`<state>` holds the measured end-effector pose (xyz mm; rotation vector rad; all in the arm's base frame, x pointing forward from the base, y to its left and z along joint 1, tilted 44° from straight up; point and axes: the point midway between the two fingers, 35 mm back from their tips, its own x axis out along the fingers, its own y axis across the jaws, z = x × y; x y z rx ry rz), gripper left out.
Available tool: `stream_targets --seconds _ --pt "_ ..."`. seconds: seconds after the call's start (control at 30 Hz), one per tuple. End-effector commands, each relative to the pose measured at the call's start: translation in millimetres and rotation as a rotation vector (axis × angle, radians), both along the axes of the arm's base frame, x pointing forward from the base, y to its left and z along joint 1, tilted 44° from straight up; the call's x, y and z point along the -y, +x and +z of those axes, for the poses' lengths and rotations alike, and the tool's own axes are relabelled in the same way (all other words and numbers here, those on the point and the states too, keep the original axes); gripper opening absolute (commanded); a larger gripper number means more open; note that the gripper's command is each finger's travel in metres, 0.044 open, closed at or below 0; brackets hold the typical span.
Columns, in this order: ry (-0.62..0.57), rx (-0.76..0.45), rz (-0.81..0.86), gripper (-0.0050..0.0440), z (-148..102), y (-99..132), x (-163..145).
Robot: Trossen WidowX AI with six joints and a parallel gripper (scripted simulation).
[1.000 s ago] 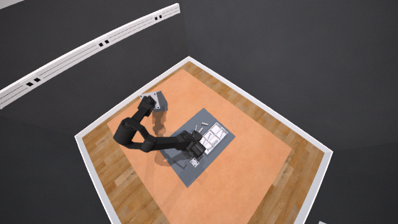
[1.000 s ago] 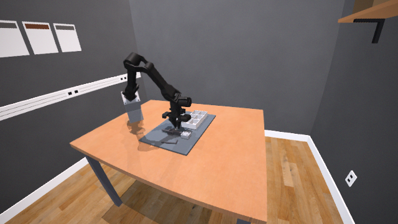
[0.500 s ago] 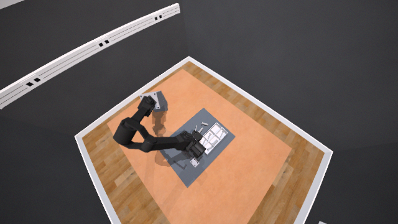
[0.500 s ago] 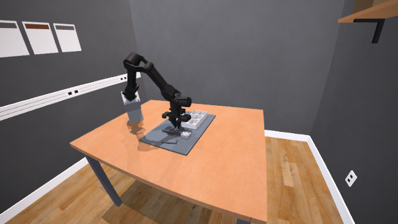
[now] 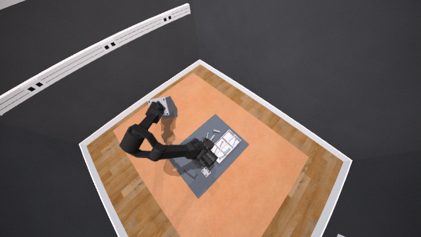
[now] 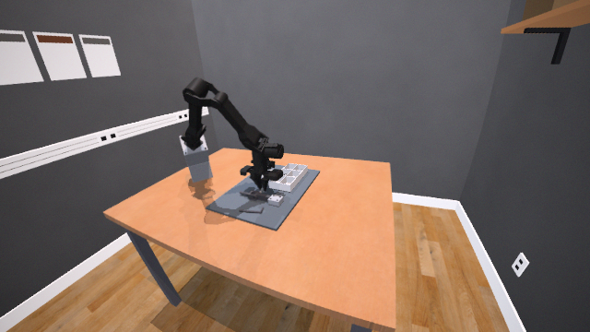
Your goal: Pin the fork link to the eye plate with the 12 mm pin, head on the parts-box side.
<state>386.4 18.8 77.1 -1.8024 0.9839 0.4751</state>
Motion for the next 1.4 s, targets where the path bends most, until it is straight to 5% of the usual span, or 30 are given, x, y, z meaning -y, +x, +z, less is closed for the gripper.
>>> stream_targets --seconds 0.0,1.37 --pt "-0.026 0.040 -0.053 -0.0050 15.9 0.4 19.6" --pt "-0.034 0.047 -0.067 -0.0050 17.3 0.7 22.7"
